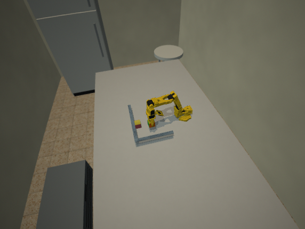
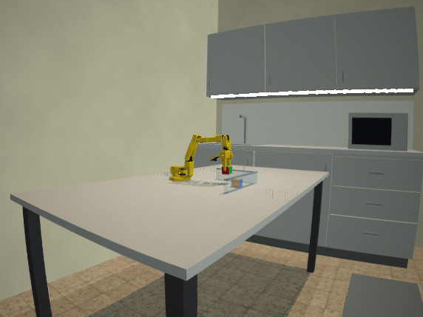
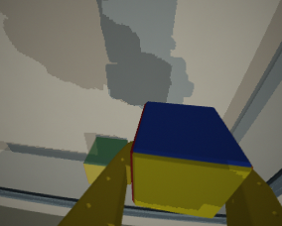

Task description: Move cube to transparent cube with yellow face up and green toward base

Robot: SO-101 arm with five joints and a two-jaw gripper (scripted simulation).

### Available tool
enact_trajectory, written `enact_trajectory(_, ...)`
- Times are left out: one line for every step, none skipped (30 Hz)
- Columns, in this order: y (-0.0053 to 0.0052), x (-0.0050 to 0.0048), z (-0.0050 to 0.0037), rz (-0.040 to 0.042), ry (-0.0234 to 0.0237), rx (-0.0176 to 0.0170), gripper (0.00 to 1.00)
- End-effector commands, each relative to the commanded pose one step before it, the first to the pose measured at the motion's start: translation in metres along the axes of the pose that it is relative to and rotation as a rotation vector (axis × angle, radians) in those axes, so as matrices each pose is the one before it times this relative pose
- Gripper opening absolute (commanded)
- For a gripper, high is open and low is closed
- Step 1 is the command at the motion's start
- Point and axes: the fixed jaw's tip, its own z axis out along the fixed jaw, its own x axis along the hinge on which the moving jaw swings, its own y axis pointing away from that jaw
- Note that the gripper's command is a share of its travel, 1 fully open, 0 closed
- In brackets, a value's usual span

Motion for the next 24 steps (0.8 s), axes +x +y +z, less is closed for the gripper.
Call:
enact_trajectory(-0.00129, 0.005270, -0.011937, 0.00152, 0.06139, 0.00943, 0.22)
enact_trajectory(0.00000, 0.000000, 0.000000, 0.00000, 0.00000, 0.00000, 0.22)
enact_trajectory(0.00000, 0.000002, 0.000001, 0.00032, 0.00001, 0.00000, 0.22)
enact_trajectory(0.00000, 0.000002, 0.000001, 0.00036, 0.00001, 0.00000, 0.22)
enact_trajectory(0.00000, 0.000003, 0.000001, 0.00041, 0.00001, 0.00000, 0.22)
enact_trajectory(0.00000, 0.000003, 0.000001, 0.00045, 0.00002, 0.00000, 0.22)
enact_trajectory(0.00000, 0.000003, 0.000001, 0.00050, 0.00002, 0.00000, 0.22)
enact_trajectory(0.00000, 0.000004, 0.000001, 0.00055, 0.00002, 0.00000, 0.22)
enact_trajectory(0.00001, 0.000004, 0.000001, 0.00060, 0.00002, 0.00000, 0.22)
enact_trajectory(0.00001, 0.000004, 0.000001, 0.00066, 0.00002, 0.00000, 0.22)
enact_trajectory(0.00001, 0.000005, 0.000001, 0.00071, 0.00002, 0.00000, 0.22)
enact_trajectory(0.00001, 0.000005, 0.000001, 0.00077, 0.00003, 0.00000, 0.22)
enact_trajectory(0.00001, 0.000006, 0.000002, 0.00083, 0.00003, 0.00000, 0.22)
enact_trajectory(0.00001, 0.000006, 0.000002, 0.00089, 0.00003, 0.00000, 0.22)
enact_trajectory(0.00001, 0.000006, 0.000002, 0.00095, 0.00003, 0.00000, 0.22)
enact_trajectory(0.00001, 0.000007, 0.000002, 0.00102, 0.00003, 0.00000, 0.22)
enact_trajectory(0.00001, 0.000007, 0.000002, 0.00109, 0.00004, 0.00000, 0.22)
enact_trajectory(0.00000, 0.000000, 0.000000, 0.00000, 0.00000, 0.00000, 0.22)
enact_trajectory(0.00000, 0.000000, 0.000000, 0.00000, 0.00000, 0.00000, 0.22)
enact_trajectory(0.00001, 0.000008, 0.000002, 0.00116, 0.00004, 0.00000, 0.22)
enact_trajectory(0.00001, 0.000008, 0.000002, 0.00123, 0.00004, 0.00000, 0.22)
enact_trajectory(0.00001, 0.000009, 0.000002, 0.00130, 0.00004, 0.00000, 0.22)
enact_trajectory(0.00001, 0.000009, 0.000003, 0.00137, 0.00005, 0.00000, 0.22)
enact_trajectory(0.00001, 0.000010, 0.000003, 0.00145, 0.00005, 0.00000, 0.22)
